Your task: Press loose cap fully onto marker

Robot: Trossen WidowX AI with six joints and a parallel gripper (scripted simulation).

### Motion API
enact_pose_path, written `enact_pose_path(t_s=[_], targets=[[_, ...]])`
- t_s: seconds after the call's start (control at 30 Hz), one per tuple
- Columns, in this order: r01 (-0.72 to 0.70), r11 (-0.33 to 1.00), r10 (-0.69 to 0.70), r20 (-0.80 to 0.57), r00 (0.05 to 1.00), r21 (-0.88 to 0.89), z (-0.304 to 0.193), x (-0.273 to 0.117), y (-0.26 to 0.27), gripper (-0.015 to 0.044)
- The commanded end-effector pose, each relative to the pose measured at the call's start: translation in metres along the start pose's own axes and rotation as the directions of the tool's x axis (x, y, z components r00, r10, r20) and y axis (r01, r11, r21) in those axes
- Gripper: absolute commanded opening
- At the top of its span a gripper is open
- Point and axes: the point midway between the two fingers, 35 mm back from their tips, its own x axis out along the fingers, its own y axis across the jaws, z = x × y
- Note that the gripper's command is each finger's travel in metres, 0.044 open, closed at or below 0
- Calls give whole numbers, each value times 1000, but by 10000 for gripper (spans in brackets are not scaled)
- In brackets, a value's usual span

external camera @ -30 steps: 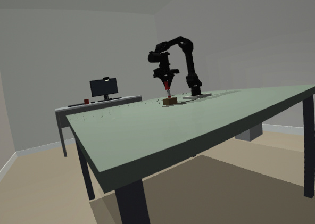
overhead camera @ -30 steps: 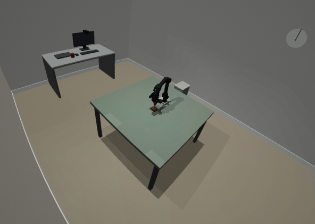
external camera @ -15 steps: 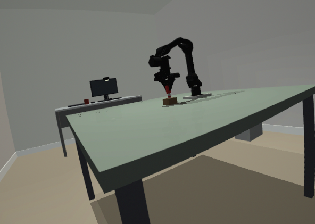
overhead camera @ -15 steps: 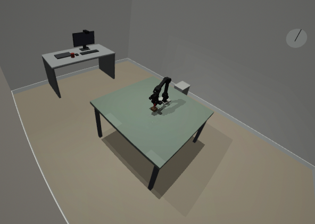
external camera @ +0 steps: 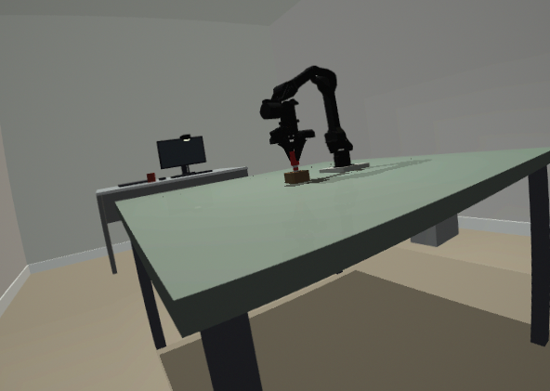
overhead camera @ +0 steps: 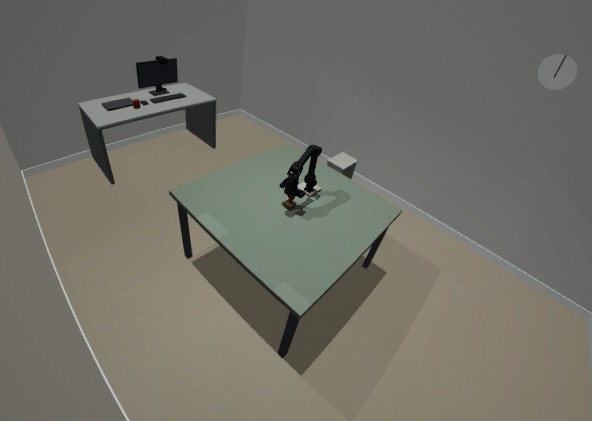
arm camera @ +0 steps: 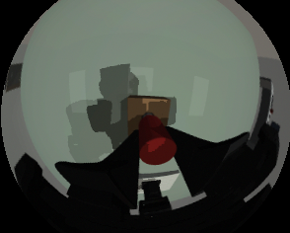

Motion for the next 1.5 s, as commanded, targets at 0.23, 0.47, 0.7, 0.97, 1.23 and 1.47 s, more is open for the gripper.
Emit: enact_pose_path(t_s=[0.23, 0.47, 0.7, 0.97, 1.23, 1.47], targets=[[1, 1000, -1, -1, 1000, 0, 0, 0, 0, 79], [1, 1000, -1, -1, 1000, 0, 0, 0, 0, 263], [1, 1000, -1, -1, 1000, 0, 0, 0, 0, 440], [1, 1000, -1, -1, 1000, 0, 1, -67, 0, 440], [2, 996, -2, -1, 1000, 90, -1, -67, 2, 361], [3, 991, -2, -2, 1000, 132, -2, -64, 2, 177]])
